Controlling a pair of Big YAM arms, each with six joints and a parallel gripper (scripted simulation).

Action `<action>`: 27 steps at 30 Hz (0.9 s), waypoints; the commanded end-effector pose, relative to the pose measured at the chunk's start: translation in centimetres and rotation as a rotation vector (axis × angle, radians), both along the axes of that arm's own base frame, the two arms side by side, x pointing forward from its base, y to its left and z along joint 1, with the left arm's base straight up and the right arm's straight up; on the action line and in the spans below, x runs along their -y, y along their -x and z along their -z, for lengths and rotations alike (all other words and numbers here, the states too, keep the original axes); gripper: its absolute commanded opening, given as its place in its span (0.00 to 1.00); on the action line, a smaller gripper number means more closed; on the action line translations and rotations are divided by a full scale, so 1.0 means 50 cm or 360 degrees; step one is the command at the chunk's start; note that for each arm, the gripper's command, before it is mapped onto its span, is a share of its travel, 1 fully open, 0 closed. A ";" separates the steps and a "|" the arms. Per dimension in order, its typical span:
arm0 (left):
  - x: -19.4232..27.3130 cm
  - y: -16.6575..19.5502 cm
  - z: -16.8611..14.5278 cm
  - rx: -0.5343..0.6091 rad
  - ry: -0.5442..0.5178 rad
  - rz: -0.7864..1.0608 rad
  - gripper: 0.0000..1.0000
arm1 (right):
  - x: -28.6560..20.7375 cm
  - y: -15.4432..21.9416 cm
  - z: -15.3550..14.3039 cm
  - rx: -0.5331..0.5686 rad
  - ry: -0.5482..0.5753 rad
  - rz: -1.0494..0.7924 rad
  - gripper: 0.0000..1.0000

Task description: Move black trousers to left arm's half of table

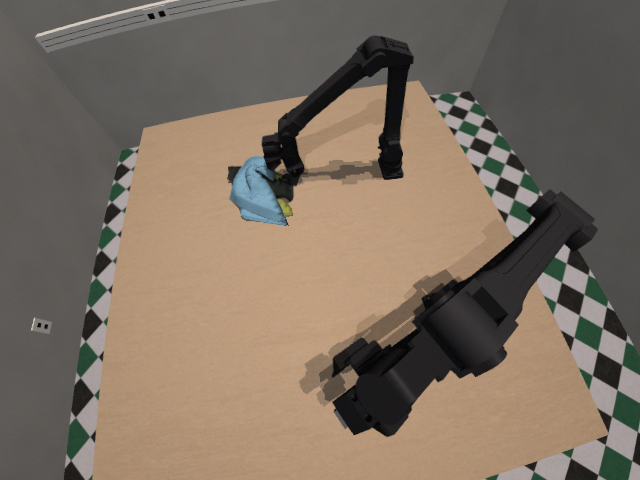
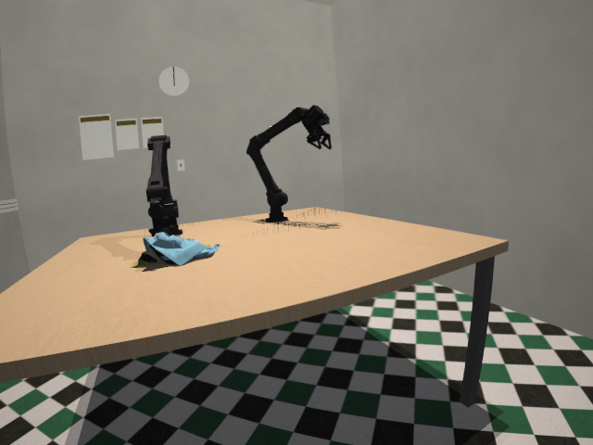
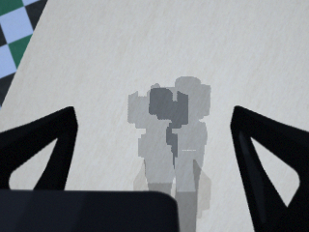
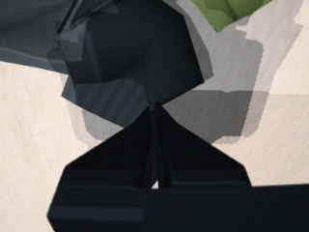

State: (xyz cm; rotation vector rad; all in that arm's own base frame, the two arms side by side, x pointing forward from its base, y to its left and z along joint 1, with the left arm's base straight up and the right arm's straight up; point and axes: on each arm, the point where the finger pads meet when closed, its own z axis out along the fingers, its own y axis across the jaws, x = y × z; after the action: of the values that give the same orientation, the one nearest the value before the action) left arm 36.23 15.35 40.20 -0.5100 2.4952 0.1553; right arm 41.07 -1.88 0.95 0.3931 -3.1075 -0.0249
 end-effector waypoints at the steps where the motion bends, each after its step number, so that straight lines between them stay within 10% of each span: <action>1: 0.003 -0.013 -0.008 0.0027 -0.0019 0.0033 0.92 | 0.036 -0.040 -0.034 0.0025 0.0038 0.0092 0.00; 27: 0.003 -0.013 -0.008 0.0027 -0.0019 0.0033 0.92 | 0.019 -0.056 -0.101 0.0098 0.0021 0.0076 0.00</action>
State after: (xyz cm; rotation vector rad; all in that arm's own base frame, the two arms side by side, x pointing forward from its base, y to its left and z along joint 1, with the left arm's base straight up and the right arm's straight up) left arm 36.23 15.36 40.20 -0.5101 2.4952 0.1555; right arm 40.88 -2.68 4.02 0.3605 -3.0970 0.0046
